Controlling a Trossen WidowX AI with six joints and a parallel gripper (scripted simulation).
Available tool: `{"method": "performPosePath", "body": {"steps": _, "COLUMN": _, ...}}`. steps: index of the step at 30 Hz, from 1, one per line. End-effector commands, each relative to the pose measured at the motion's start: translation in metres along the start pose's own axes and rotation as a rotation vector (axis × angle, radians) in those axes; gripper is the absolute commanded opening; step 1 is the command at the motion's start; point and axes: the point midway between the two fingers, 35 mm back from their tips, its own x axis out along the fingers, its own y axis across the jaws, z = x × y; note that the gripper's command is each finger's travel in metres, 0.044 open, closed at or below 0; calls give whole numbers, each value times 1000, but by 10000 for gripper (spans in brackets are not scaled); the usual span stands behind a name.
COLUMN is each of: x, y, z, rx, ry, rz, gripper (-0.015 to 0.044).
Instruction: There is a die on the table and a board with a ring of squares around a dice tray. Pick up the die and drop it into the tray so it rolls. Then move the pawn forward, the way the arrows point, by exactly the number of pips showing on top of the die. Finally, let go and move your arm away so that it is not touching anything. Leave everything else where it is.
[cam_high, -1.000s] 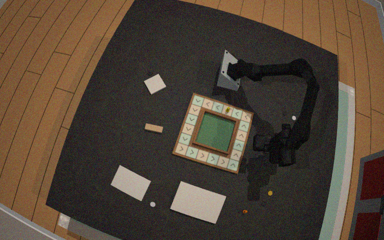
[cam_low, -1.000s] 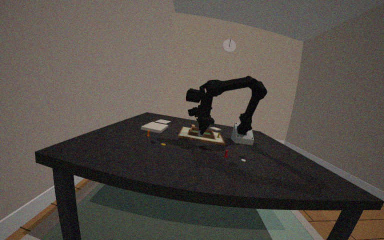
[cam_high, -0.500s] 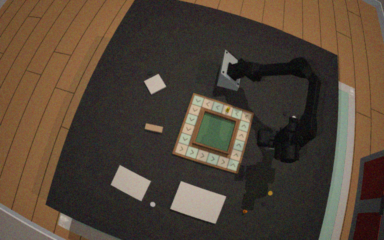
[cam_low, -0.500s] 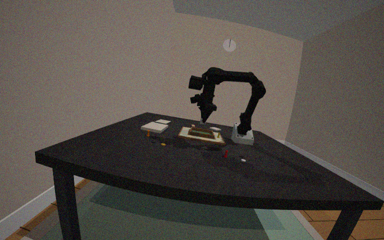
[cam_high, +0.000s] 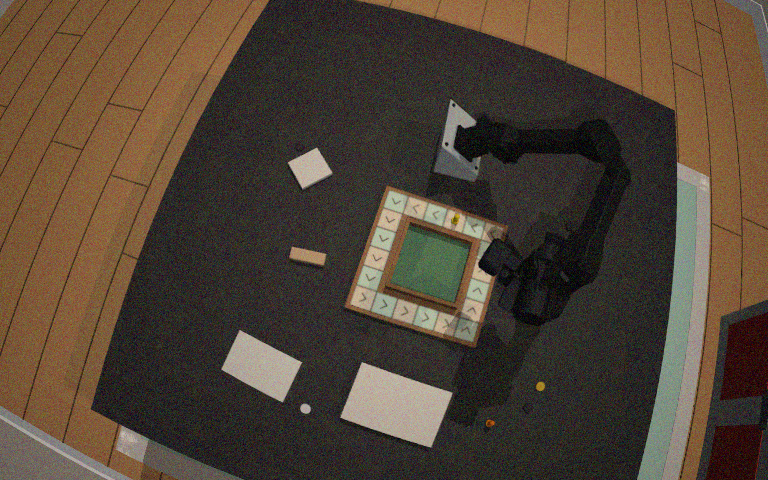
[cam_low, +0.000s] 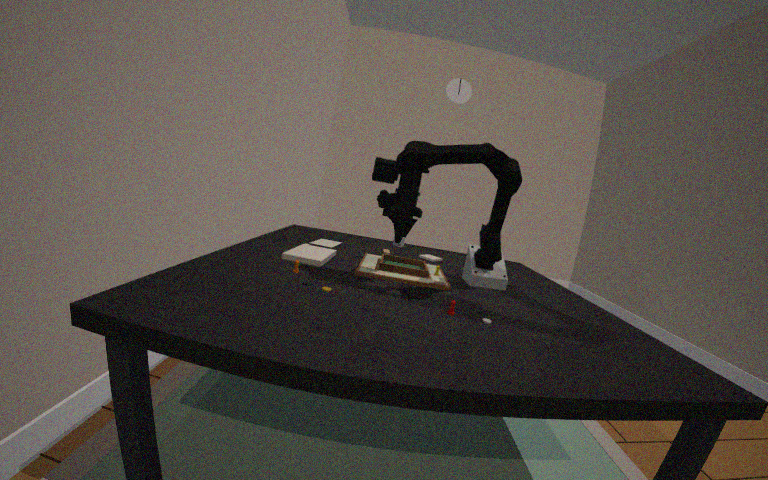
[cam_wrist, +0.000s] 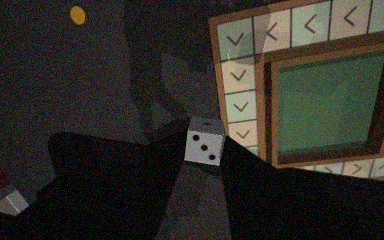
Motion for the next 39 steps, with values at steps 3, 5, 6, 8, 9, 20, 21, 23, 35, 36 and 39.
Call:
{"method": "performPosePath", "body": {"steps": 3, "x": 5, "y": -29, "z": 11, "rx": 204, "ry": -3, "rz": -7, "gripper": 0}}
{"method": "performPosePath", "body": {"steps": 5, "x": 7, "y": -39, "z": 14, "rx": 273, "ry": -3, "rz": -8, "gripper": 0}}
{"method": "performPosePath", "body": {"steps": 6, "x": 7, "y": -44, "z": 15, "rx": 307, "ry": -3, "rz": -9, "gripper": 0}}
{"method": "performPosePath", "body": {"steps": 8, "x": 9, "y": -53, "z": 17, "rx": 376, "ry": -4, "rz": -10, "gripper": 0}}
{"method": "performPosePath", "body": {"steps": 9, "x": 10, "y": -58, "z": 18, "rx": 410, "ry": -4, "rz": -10, "gripper": 0}}
{"method": "performPosePath", "body": {"steps": 20, "x": 20, "y": -110, "z": 23, "rx": 787, "ry": -1, "rz": -8, "gripper": 0}}
{"method": "performPosePath", "body": {"steps": 21, "x": 21, "y": -114, "z": 23, "rx": 821, "ry": 0, "rz": -8, "gripper": 0}}
{"method": "performPosePath", "body": {"steps": 23, "x": 23, "y": -124, "z": 23, "rx": 889, "ry": 1, "rz": -7, "gripper": 0}}
{"method": "performPosePath", "body": {"steps": 35, "x": 33, "y": -169, "z": 16, "rx": 1245, "ry": 15, "rz": 1, "gripper": 0}}
{"method": "performPosePath", "body": {"steps": 36, "x": 33, "y": -169, "z": 16, "rx": 1245, "ry": 15, "rz": 1, "gripper": 0}}
{"method": "performPosePath", "body": {"steps": 39, "x": 34, "y": -169, "z": 16, "rx": 1245, "ry": 13, "rz": -4, "gripper": 0}}
